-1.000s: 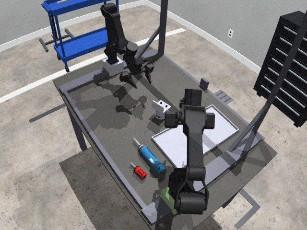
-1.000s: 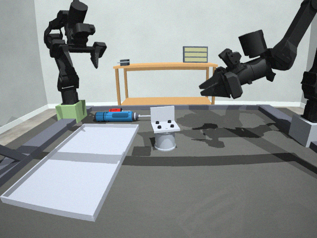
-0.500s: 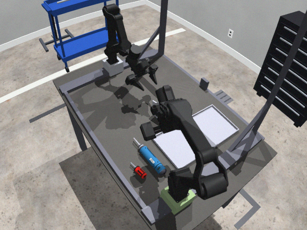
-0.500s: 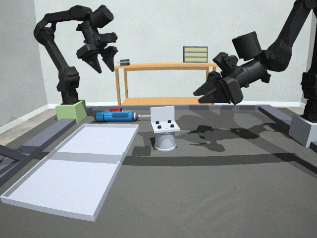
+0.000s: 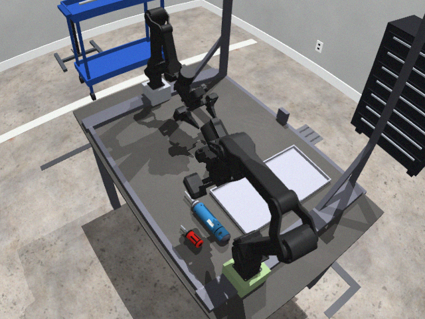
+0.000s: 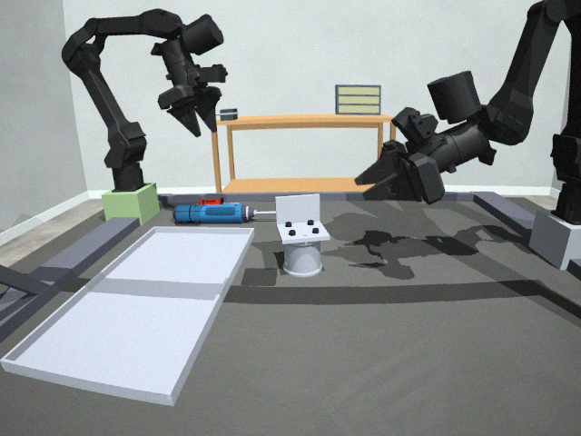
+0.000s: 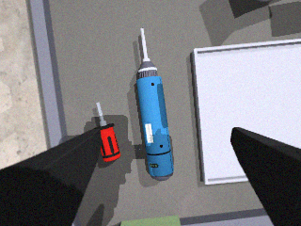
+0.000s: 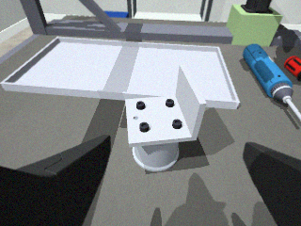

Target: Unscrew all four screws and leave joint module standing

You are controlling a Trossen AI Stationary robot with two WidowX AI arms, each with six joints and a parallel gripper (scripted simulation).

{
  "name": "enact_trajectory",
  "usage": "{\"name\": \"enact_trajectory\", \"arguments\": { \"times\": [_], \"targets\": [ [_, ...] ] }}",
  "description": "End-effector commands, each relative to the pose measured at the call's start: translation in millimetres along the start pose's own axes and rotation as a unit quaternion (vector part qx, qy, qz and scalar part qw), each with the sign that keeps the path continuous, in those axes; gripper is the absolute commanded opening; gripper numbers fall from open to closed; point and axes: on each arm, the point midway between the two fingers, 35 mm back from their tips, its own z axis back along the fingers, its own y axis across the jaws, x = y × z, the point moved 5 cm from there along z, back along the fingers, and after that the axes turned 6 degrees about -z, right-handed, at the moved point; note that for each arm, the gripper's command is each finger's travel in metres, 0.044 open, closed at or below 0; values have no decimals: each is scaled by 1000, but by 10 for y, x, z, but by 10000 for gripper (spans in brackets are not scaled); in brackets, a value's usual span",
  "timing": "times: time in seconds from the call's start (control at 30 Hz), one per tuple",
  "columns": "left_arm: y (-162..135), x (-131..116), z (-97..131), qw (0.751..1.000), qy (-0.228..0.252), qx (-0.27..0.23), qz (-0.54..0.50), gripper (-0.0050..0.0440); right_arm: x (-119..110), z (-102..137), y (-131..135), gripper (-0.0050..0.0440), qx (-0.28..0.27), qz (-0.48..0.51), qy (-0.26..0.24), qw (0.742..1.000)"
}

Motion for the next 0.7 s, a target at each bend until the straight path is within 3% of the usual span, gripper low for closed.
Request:
{"name": "enact_trajectory", "arguments": {
  "times": [0.0,0.1,0.23,0.47,0.67],
  "targets": [
    [9,69,91,1000,-19,2,-2,400,-121,-50,26,385,4,0,-14,1000],
    [9,69,91,1000,-19,2,-2,400,-224,-85,26,385,5,0,-20,1000],
    [9,7,14,1000,-10,-3,-20,305,-345,-133,25,385,6,0,-30,1000],
    [34,-31,-65,994,-12,-17,-108,305,-495,-203,27,385,7,0,-44,999],
    [66,-66,-189,974,-7,-38,-223,305,-618,-276,29,385,9,0,-58,998]
  ]
}}
